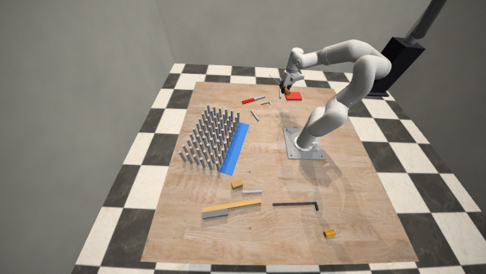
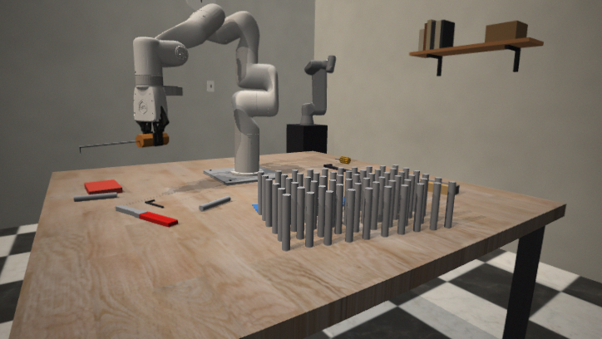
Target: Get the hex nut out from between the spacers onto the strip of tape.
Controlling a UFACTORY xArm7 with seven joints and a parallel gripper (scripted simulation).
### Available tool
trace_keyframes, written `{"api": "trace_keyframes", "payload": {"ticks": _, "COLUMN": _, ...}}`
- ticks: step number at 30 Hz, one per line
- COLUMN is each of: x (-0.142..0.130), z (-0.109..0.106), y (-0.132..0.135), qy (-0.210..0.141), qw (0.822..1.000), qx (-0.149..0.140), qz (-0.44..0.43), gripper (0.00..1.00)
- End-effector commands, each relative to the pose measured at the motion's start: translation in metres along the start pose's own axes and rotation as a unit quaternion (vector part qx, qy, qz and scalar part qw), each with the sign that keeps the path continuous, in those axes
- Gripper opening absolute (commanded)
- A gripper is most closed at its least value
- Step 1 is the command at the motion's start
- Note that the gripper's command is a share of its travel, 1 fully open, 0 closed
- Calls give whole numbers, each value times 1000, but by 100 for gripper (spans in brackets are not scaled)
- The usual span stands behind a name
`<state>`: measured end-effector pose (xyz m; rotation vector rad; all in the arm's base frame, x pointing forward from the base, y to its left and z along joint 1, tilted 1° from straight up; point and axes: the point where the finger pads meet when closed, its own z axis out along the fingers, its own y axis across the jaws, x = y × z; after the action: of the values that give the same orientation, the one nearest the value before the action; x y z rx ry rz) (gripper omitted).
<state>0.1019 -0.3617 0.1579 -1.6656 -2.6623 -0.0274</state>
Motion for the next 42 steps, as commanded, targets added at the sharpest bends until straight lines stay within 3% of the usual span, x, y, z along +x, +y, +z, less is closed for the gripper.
{"api": "trace_keyframes", "payload": {"ticks": 1, "x": -2, "z": -2, "y": 0, "qy": -2, "qw": 1000, "qx": 0, "qz": 0, "gripper": 0}}
{"api": "trace_keyframes", "payload": {"ticks": 10, "x": 15, "z": -1, "y": 19, "qy": -1, "qw": 1000, "qx": -2, "qz": -25, "gripper": 0}}
{"api": "trace_keyframes", "payload": {"ticks": 14, "x": 68, "z": -2, "y": 76, "qy": -2, "qw": 993, "qx": -1, "qz": -114, "gripper": 0}}
{"api": "trace_keyframes", "payload": {"ticks": 20, "x": 125, "z": 5, "y": 136, "qy": -2, "qw": 948, "qx": 2, "qz": -317, "gripper": 0}}
{"api": "trace_keyframes", "payload": {"ticks": 24, "x": 165, "z": 9, "y": 177, "qy": -2, "qw": 921, "qx": 2, "qz": -390, "gripper": 0}}
{"api": "trace_keyframes", "payload": {"ticks": 27, "x": 175, "z": 10, "y": 187, "qy": -1, "qw": 917, "qx": 2, "qz": -399, "gripper": 0}}
{"api": "trace_keyframes", "payload": {"ticks": 28, "x": 204, "z": 10, "y": 216, "qy": -1, "qw": 915, "qx": 2, "qz": -404, "gripper": 0}}
{"api": "trace_keyframes", "payload": {"ticks": 38, "x": 289, "z": -1, "y": 308, "qy": -1, "qw": 914, "qx": 2, "qz": -406, "gripper": 0}}
{"api": "trace_keyframes", "payload": {"ticks": 42, "x": 289, "z": -1, "y": 308, "qy": -1, "qw": 914, "qx": 2, "qz": -406, "gripper": 0}}
